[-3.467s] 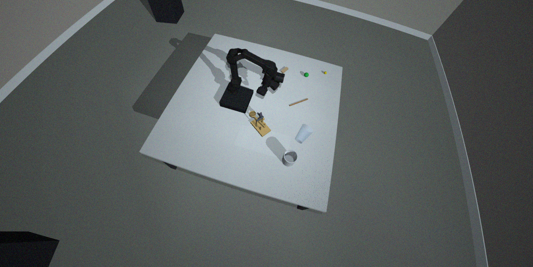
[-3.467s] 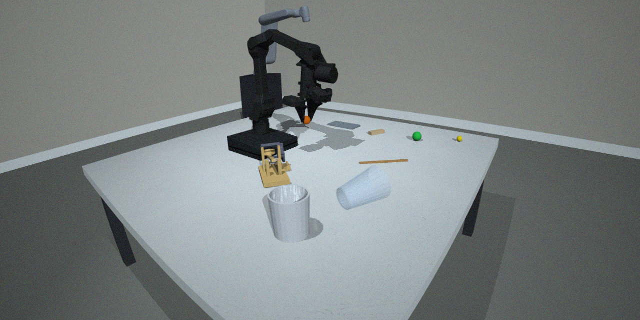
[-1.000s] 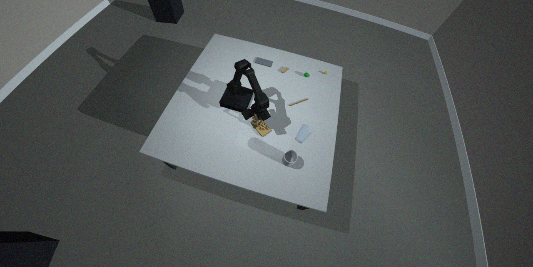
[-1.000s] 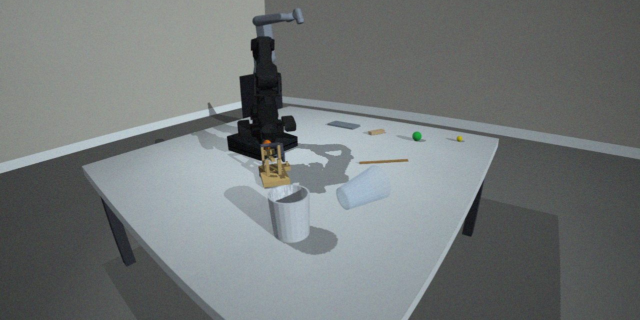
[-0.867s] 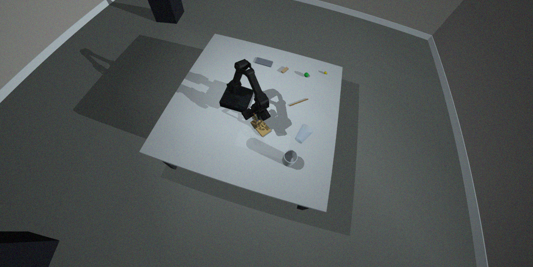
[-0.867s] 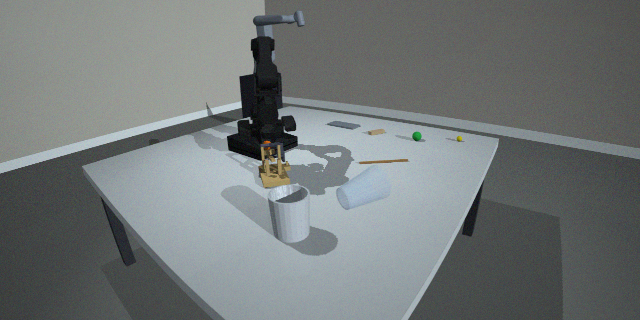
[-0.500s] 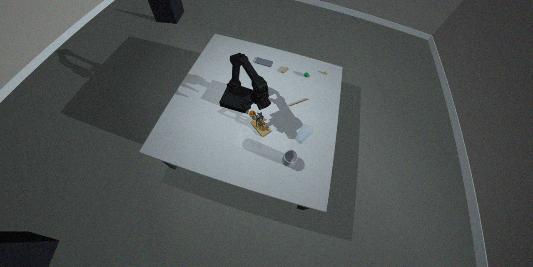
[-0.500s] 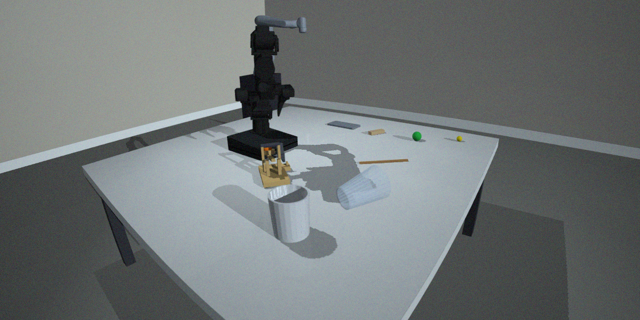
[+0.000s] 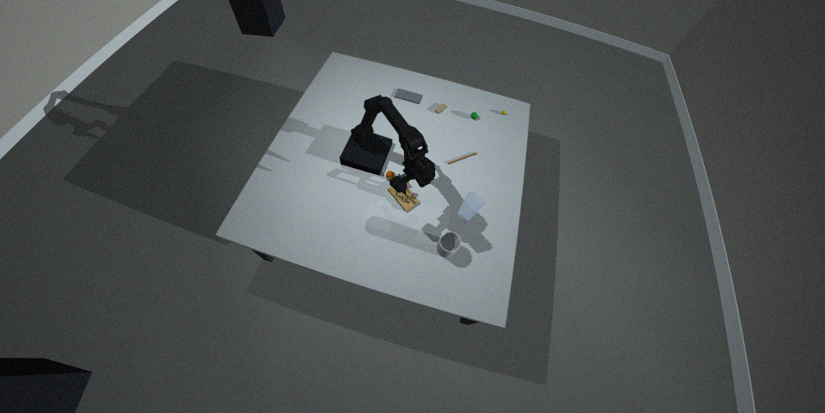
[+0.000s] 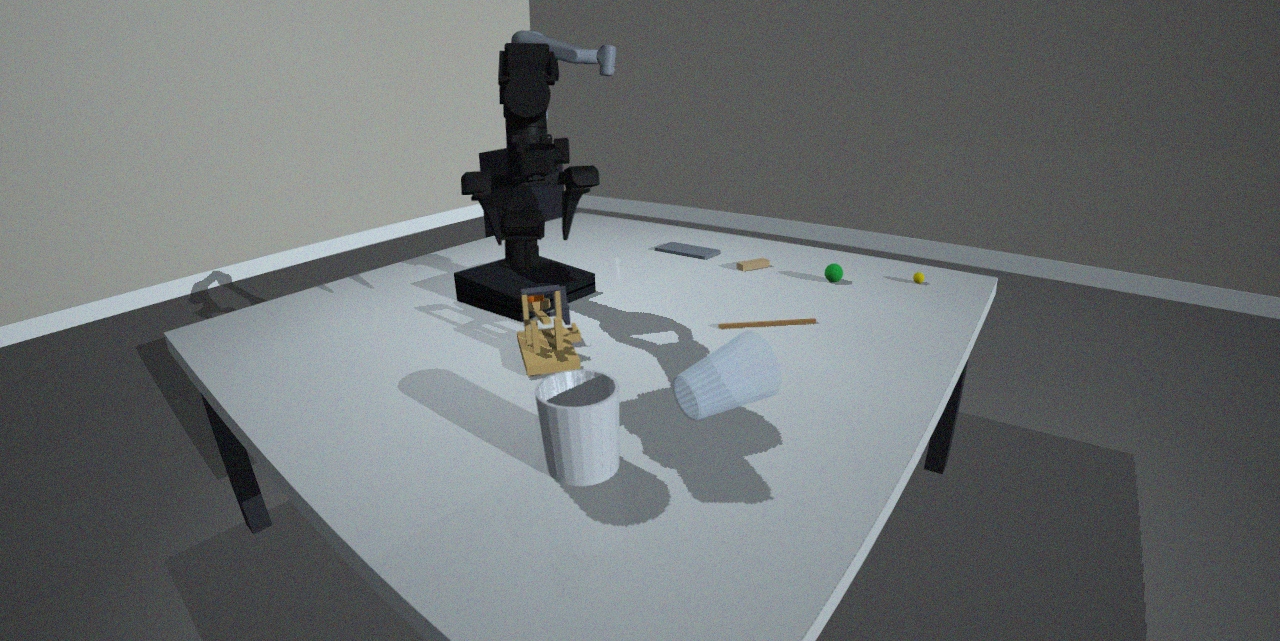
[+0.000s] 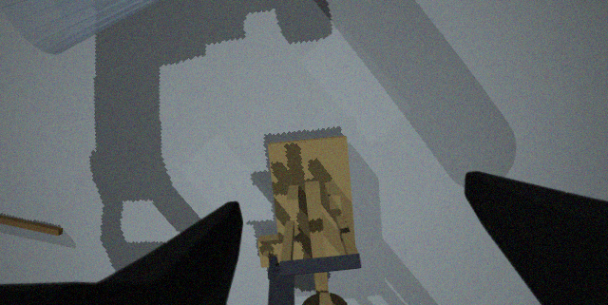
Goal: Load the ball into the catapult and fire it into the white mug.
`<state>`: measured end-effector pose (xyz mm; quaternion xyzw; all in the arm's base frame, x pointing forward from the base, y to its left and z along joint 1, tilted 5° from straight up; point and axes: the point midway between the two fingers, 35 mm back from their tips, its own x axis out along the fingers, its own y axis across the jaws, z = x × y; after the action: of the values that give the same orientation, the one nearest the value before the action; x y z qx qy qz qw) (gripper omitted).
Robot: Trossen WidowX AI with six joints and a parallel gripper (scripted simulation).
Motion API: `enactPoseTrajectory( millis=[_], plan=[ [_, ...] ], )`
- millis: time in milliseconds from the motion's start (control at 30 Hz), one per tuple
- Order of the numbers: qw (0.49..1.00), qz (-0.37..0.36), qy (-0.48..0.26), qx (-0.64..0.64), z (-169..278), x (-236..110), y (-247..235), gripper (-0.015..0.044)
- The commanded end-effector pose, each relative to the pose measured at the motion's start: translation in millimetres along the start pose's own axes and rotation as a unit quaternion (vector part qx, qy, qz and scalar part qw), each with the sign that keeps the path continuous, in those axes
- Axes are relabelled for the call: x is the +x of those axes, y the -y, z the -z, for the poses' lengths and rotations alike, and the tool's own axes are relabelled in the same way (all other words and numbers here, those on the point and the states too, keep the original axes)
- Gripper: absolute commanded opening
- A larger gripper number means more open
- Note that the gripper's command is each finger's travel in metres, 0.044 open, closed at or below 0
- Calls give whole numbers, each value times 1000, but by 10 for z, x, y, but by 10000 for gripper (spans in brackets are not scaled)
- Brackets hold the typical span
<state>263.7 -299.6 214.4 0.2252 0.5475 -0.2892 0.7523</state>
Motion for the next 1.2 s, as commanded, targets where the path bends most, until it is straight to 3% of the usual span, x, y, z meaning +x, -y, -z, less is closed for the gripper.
enactPoseTrajectory(
  millis=[0,400,1000,1167],
  plan=[
    [999,1,47,-7,-343,-18,40,440],
    [972,22,232,-29,-1481,-318,207,440],
    [971,22,235,-30,-1495,-323,209,440],
    [971,22,235,-30,-1495,-323,209,309]
  ],
)
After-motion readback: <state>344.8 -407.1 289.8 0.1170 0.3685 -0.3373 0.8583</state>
